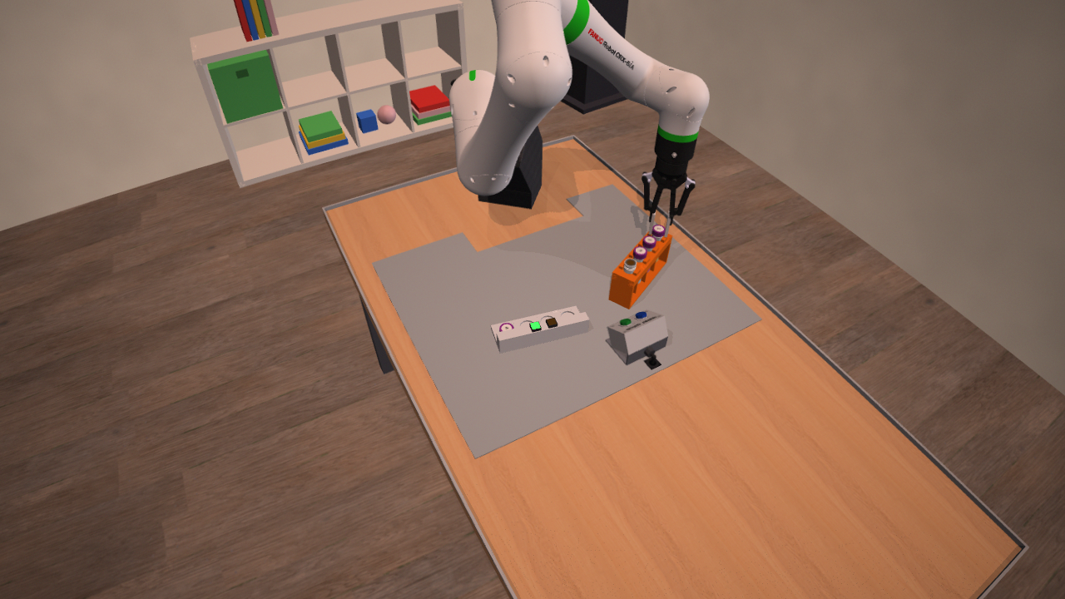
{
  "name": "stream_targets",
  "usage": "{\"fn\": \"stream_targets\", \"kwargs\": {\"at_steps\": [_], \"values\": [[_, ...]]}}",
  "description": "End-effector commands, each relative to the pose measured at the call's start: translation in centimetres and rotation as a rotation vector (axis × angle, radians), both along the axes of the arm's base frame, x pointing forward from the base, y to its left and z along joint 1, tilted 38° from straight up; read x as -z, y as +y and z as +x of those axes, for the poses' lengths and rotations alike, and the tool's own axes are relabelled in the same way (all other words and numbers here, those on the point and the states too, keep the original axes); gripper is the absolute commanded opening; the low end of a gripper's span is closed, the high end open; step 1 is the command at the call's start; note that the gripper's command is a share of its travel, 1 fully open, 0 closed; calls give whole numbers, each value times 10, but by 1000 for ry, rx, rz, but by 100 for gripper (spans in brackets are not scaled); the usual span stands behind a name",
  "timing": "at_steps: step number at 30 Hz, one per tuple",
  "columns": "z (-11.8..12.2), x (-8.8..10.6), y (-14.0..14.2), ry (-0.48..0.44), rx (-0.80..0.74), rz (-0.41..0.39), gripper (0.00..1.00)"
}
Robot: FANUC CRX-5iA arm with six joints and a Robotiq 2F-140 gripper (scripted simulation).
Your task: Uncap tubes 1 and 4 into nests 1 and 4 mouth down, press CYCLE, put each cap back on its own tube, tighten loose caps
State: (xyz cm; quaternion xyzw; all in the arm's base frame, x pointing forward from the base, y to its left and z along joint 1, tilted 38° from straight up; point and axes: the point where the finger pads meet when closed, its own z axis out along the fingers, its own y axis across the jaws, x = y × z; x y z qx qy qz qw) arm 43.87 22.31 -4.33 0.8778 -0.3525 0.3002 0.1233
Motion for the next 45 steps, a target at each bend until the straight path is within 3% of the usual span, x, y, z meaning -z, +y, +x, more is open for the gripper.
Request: {"fn": "stream_targets", "kwargs": {"at_steps": [1, 3, 18, 25, 30, 31, 43, 45], "values": [[0, 0, 0, -49, 90, 50, 0], [0, 0, 0, -49, 90, 50, 0], [0, 1, 0, -263, 484, 270, 0], [0, 1, 0, -328, 604, 337, 0], [0, 1, 0, -328, 604, 337, 0], [0, 1, 0, -328, 604, 337, 35], [0, 1, 0, -328, 604, 337, 35], [0, 0, 0, -294, 541, 302, 35]]}}
